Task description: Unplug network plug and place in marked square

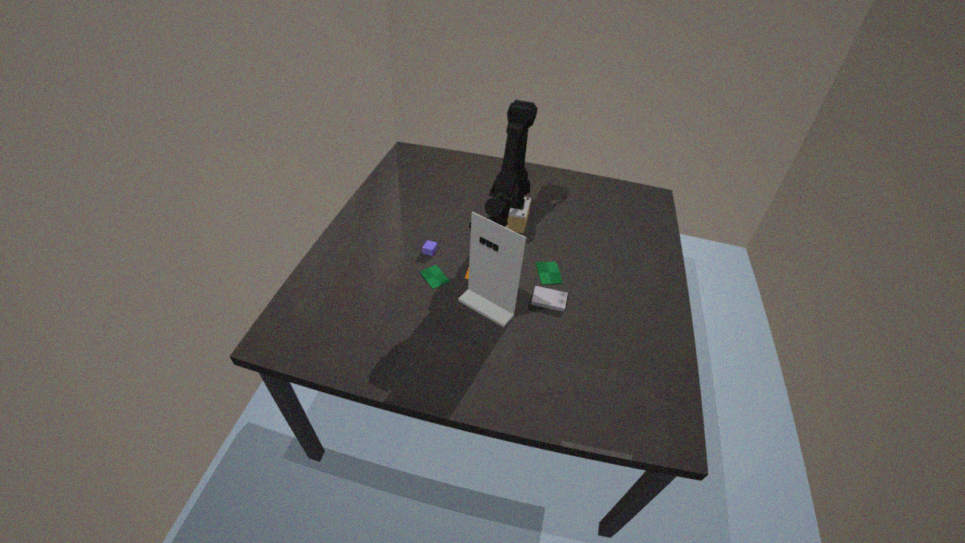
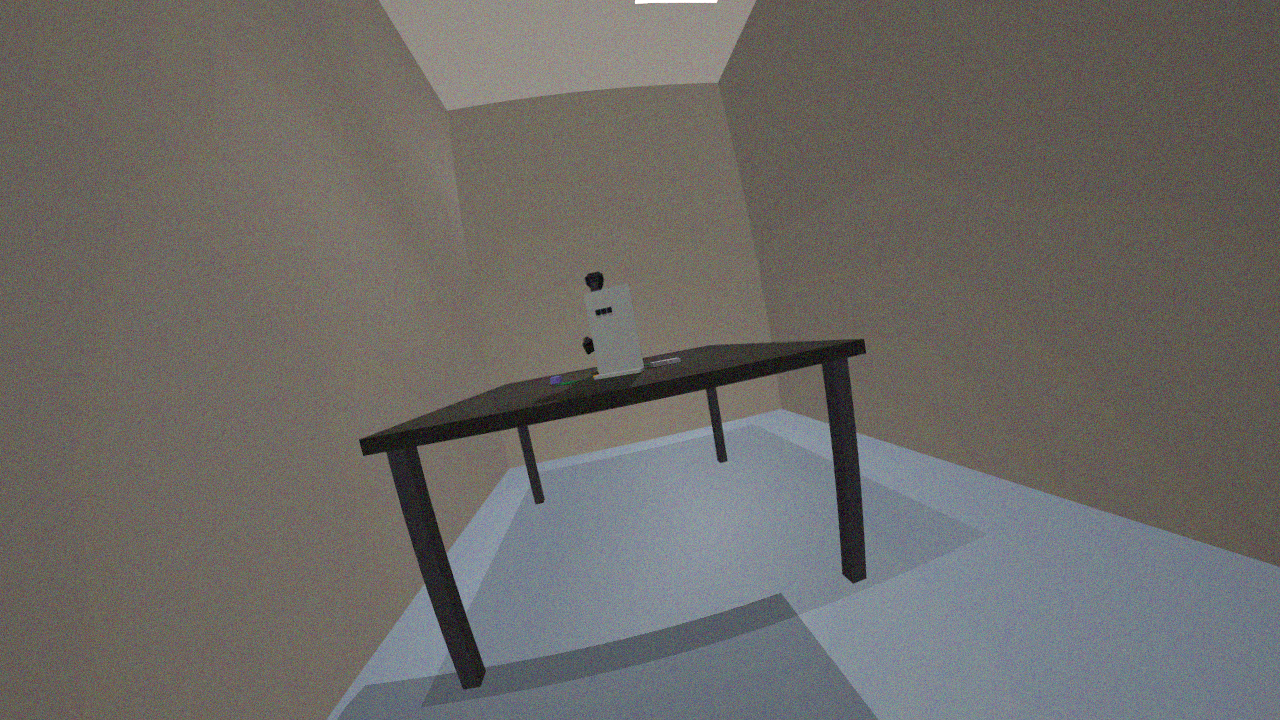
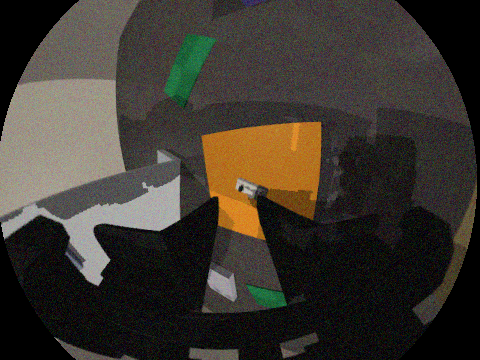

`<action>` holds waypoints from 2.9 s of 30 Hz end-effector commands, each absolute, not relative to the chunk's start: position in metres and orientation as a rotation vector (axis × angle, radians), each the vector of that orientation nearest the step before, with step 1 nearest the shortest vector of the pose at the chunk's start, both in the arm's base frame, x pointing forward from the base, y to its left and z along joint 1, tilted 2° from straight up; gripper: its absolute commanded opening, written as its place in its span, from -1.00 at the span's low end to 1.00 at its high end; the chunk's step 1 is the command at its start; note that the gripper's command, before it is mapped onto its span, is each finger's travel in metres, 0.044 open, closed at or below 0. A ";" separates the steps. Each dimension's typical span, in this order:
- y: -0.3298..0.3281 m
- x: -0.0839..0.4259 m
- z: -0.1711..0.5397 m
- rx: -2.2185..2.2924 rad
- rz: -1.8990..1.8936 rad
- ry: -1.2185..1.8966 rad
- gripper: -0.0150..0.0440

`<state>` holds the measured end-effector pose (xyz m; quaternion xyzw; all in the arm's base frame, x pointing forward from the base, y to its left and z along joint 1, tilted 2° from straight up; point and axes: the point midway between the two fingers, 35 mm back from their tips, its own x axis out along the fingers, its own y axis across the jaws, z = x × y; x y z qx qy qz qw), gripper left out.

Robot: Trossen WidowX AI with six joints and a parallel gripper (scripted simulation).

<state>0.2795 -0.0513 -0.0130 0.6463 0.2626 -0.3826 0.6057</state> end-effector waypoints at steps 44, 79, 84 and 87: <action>-0.048 0.274 0.034 1.497 -0.881 0.602 0.04; -0.045 0.266 0.084 1.496 -0.881 0.603 0.04; -0.045 0.263 0.078 1.490 -0.893 0.623 0.04; -0.045 0.265 0.085 1.491 -0.892 0.622 0.04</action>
